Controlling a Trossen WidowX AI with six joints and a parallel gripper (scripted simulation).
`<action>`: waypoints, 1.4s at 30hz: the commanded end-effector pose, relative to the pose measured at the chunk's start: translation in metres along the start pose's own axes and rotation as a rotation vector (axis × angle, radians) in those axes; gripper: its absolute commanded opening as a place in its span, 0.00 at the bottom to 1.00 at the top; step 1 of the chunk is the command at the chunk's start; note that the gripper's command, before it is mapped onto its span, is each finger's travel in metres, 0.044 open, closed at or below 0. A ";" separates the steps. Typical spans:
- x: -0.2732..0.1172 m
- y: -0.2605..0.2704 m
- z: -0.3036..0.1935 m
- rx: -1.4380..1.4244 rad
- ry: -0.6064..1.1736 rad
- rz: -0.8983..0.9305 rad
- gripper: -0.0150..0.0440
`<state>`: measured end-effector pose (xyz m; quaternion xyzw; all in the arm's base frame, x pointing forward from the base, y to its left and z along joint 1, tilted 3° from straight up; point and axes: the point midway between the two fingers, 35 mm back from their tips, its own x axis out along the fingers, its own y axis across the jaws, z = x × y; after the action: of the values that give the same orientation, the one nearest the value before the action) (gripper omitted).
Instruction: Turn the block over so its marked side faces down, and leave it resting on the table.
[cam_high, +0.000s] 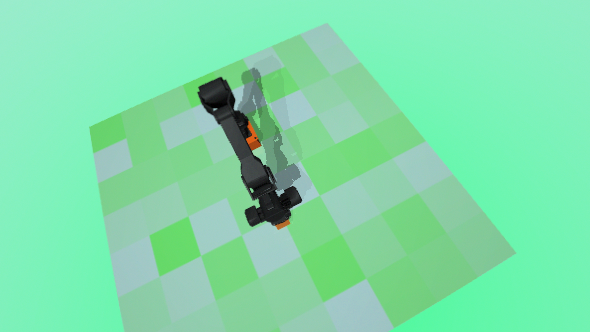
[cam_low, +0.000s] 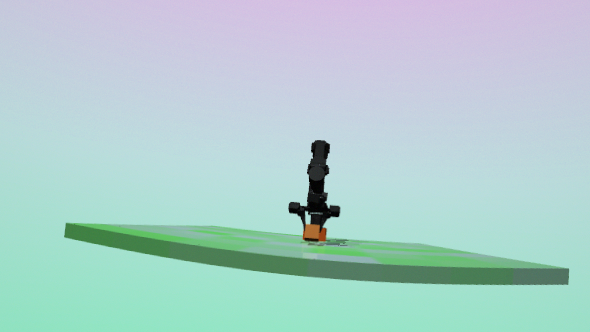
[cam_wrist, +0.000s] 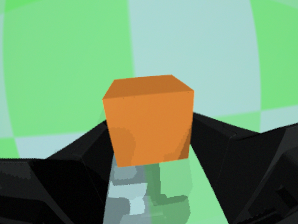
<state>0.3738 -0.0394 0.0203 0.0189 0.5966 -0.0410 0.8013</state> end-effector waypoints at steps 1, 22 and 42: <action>-0.004 0.000 0.000 -0.002 -0.080 0.003 0.25; -0.002 0.000 -0.004 0.017 -0.255 0.006 0.25; 0.029 0.000 -0.005 0.018 -0.545 0.010 0.25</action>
<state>0.3815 -0.0413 -0.0015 0.0209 0.3755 -0.0502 0.9252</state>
